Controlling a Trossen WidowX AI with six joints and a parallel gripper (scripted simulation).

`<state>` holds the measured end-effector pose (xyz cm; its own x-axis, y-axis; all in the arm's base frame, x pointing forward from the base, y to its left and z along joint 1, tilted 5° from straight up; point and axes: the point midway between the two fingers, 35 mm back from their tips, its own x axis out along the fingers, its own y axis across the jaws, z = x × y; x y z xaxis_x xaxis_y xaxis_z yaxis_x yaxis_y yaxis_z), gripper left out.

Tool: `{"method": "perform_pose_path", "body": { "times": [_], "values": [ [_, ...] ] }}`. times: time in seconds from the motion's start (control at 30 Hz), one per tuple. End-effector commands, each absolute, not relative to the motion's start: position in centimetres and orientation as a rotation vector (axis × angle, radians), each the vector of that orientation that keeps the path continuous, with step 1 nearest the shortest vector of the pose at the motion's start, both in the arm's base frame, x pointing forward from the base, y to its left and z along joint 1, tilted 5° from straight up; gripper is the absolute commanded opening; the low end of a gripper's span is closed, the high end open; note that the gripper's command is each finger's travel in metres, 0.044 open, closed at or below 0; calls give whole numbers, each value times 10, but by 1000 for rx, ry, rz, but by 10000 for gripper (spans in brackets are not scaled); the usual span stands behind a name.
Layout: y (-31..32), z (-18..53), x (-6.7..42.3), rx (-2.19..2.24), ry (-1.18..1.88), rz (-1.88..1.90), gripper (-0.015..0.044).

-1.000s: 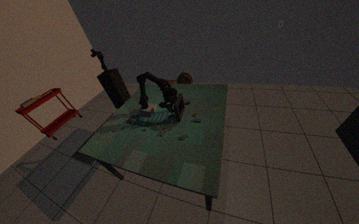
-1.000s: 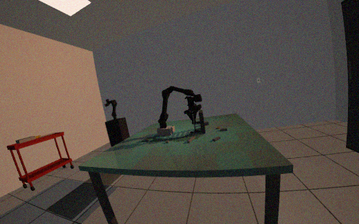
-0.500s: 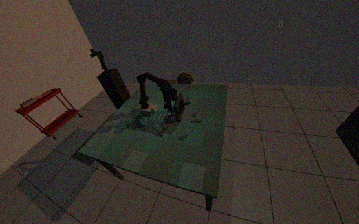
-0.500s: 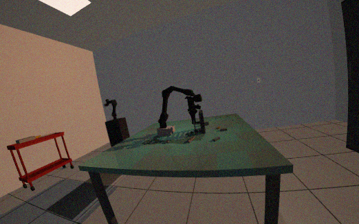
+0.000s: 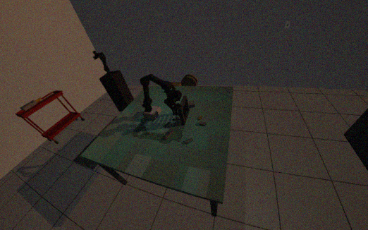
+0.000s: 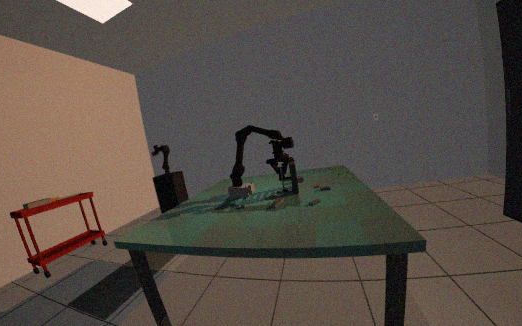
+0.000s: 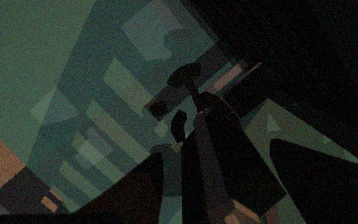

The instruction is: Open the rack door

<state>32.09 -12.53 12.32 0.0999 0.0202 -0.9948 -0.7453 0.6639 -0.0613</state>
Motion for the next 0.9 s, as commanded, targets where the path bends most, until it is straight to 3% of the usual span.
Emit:
{"method": "perform_pose_path", "body": {
  "times": [0.0,0.33,0.67,0.87],
  "values": [
    [-124,122,321,-873,1295,824,288],
    [-124,122,321,-1252,1106,1165,288],
    [-124,122,321,-1277,1091,1187,288],
    [-124,122,321,-1277,1091,1187,130]
  ]
}}
